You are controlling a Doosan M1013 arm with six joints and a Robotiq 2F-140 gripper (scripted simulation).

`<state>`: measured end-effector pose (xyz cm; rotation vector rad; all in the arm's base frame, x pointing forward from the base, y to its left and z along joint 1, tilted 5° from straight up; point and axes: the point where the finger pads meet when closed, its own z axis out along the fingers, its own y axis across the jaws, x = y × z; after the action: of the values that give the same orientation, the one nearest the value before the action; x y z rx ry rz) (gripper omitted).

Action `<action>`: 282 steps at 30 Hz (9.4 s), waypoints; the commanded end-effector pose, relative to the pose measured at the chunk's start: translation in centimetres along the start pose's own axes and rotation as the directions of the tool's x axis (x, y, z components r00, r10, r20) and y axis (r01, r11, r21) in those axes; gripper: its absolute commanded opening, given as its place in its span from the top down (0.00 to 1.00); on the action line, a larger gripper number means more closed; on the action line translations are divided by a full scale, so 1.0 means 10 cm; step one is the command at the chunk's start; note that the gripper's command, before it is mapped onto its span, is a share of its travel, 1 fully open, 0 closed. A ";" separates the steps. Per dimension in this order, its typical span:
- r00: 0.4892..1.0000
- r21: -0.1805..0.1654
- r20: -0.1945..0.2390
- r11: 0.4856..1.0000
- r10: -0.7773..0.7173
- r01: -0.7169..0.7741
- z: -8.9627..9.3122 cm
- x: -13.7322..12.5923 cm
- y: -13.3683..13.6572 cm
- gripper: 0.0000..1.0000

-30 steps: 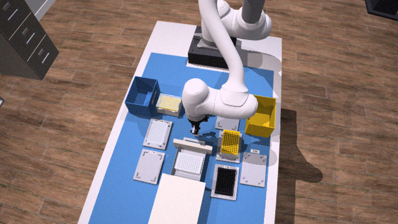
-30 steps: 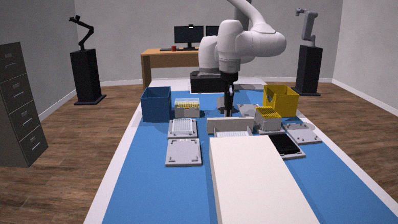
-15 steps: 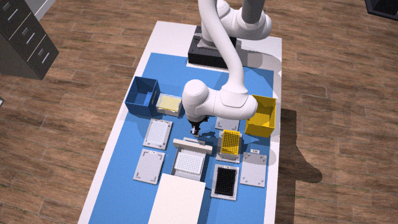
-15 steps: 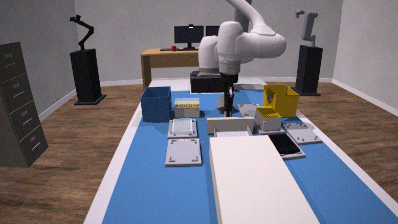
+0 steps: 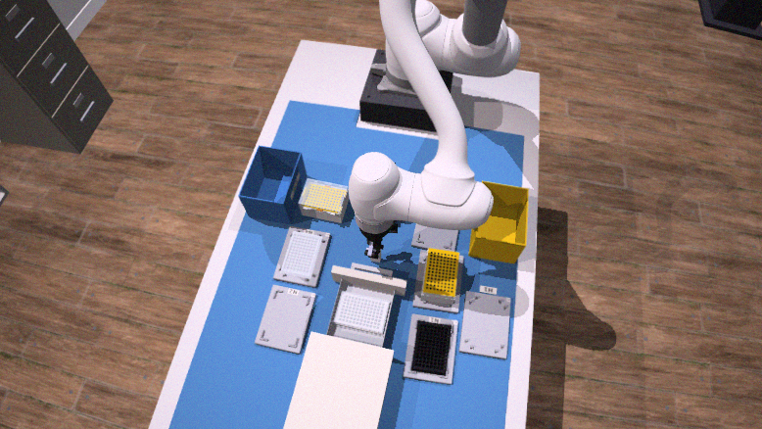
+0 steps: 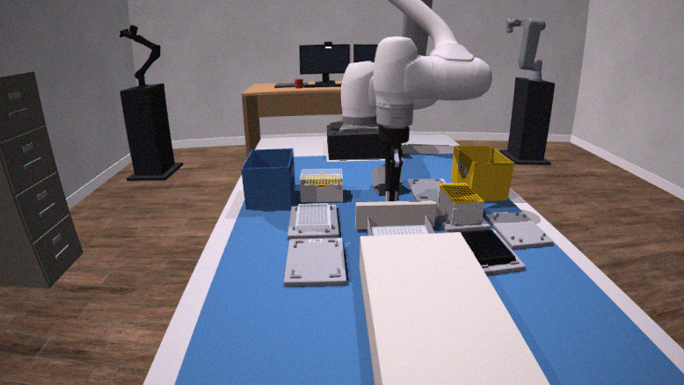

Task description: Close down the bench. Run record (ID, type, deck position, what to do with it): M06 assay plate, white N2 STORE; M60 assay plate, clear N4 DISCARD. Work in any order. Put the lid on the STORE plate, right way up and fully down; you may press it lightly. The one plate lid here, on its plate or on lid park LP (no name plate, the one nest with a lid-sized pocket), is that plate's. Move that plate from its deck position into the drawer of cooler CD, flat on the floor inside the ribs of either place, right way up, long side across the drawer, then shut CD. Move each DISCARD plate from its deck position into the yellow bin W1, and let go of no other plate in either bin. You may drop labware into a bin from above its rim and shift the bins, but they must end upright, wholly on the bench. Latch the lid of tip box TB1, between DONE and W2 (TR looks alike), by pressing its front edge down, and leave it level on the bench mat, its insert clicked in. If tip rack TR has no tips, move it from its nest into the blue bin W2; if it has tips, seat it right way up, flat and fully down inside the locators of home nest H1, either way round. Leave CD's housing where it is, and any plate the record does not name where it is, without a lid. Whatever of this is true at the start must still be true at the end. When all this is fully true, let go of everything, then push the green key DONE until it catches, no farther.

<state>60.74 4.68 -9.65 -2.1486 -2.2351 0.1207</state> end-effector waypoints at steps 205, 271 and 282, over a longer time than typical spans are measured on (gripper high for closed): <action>1.000 0.000 0.000 1.000 0.000 0.000 0.00 0.00 1.93 1.00; 1.000 0.000 0.000 1.000 0.000 0.000 0.00 0.00 1.52 1.00; 1.000 0.000 0.000 1.000 0.000 0.000 0.00 0.00 1.40 1.00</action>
<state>74.75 5.22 -10.82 -2.1485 -2.2350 0.1209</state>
